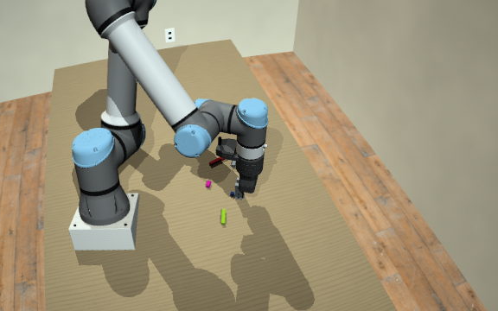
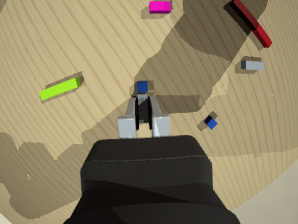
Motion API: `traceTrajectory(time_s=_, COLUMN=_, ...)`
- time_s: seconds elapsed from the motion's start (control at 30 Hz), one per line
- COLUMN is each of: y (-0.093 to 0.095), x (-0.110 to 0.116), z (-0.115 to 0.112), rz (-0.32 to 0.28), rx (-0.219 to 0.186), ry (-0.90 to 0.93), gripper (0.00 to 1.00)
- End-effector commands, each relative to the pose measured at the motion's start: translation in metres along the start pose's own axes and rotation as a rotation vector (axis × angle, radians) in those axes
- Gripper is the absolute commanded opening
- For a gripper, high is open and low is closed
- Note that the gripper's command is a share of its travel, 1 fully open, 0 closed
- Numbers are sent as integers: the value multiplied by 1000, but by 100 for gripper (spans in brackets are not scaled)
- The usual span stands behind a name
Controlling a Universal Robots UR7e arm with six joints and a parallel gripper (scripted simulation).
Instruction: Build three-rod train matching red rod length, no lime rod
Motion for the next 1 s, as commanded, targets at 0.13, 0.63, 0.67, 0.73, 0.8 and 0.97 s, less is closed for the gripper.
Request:
traceTrajectory(time_s=0.13, y=1, x=0, z=0, rz=0, rx=1, ry=0, gripper=24)
traceTrajectory(time_s=0.63, y=1, x=0, z=0, rz=0, rx=1, ry=0, gripper=24)
traceTrajectory(time_s=0.67, y=1, x=0, z=0, rz=0, rx=1, ry=0, gripper=24)
traceTrajectory(time_s=0.73, y=1, x=0, z=0, rz=0, rx=1, ry=0, gripper=24)
traceTrajectory(time_s=0.8, y=1, x=0, z=0, rz=0, rx=1, ry=0, gripper=24)
traceTrajectory(time_s=0.97, y=1, x=0, z=0, rz=0, rx=1, ry=0, gripper=30)
Point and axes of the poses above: the point where the finger pads meet when closed, its own y axis out along the fingers, its own z axis across the jaws, x = y × z, the point moved 10 cm from there along -y, back along the fingers, and after that the axes turned 12 degrees about y, right-handed, at the moved point
